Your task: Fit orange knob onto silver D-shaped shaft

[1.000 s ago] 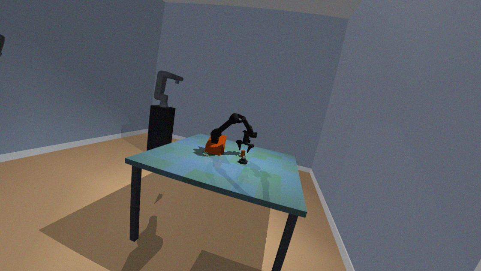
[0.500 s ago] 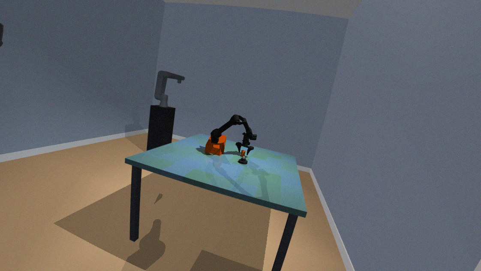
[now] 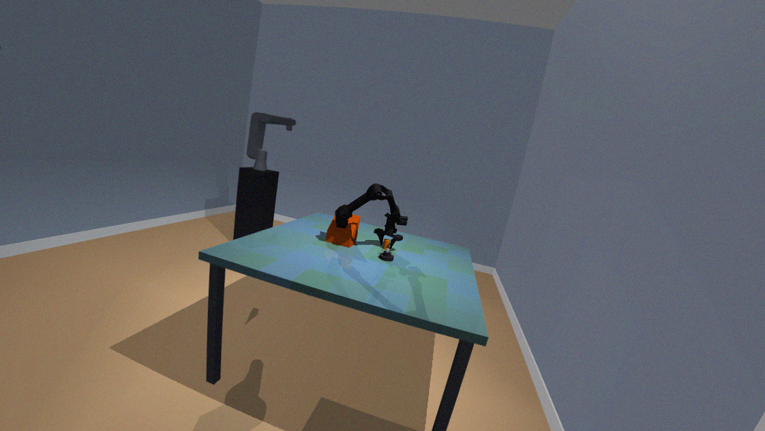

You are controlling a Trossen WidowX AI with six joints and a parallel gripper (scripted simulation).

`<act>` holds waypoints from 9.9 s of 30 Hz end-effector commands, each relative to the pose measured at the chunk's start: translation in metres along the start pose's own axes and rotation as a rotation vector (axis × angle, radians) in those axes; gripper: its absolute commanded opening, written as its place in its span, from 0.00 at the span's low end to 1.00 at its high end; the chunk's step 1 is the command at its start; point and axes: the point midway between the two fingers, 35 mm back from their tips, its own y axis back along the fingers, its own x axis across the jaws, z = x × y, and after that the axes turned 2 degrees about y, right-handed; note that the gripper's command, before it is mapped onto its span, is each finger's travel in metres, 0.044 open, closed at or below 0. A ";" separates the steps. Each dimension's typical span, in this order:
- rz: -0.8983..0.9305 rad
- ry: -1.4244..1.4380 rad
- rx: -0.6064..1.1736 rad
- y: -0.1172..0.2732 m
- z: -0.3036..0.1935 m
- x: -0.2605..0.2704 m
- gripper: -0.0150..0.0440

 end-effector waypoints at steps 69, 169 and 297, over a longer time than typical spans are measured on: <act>0.001 0.008 -0.013 0.135 -0.011 -0.025 0.25; -0.005 -0.008 0.012 0.060 -0.172 -0.091 0.25; -0.001 0.620 0.013 0.063 -0.172 -0.092 0.25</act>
